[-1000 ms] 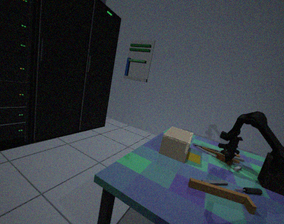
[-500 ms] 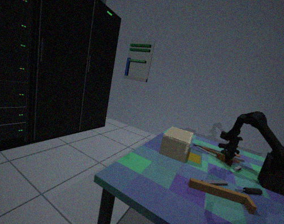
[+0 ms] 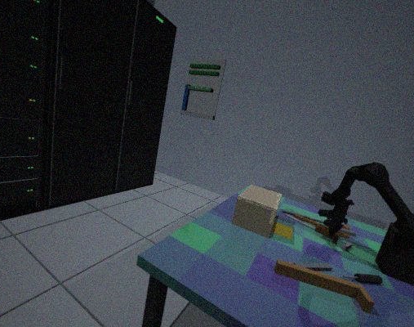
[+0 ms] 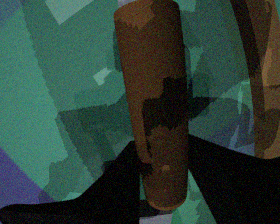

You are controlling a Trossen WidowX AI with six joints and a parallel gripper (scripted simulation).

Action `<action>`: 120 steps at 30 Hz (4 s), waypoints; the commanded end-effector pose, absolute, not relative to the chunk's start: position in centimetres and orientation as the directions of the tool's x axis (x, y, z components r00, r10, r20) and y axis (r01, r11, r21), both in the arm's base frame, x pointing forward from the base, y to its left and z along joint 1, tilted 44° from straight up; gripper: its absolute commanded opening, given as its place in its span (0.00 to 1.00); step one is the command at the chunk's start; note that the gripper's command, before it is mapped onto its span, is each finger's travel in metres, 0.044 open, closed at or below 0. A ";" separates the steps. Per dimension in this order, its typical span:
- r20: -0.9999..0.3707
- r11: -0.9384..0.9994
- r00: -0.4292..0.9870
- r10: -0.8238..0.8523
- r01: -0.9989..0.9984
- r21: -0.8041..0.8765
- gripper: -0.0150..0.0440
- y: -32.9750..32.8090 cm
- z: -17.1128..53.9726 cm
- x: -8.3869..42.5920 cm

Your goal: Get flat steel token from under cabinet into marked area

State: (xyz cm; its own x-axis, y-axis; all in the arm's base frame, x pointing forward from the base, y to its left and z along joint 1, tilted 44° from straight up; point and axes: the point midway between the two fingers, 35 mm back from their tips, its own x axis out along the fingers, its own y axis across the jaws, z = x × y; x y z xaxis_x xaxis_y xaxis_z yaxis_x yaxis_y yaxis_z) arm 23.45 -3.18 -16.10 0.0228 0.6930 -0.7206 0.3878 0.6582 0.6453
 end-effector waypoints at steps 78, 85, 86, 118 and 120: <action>-0.722 0.718 0.022 0.691 -0.137 0.683 0.59 -3.4 -16.3 23.5; -0.722 0.717 0.025 0.691 -0.141 0.682 0.71 -3.3 -16.3 23.5; -0.722 0.717 0.025 0.691 -0.141 0.682 0.71 -3.3 -16.4 23.5; -0.725 0.719 0.022 0.689 -0.148 0.679 0.25 -3.2 -16.5 23.5; -0.725 0.719 0.023 0.689 -0.153 0.678 0.25 -3.2 -16.5 23.7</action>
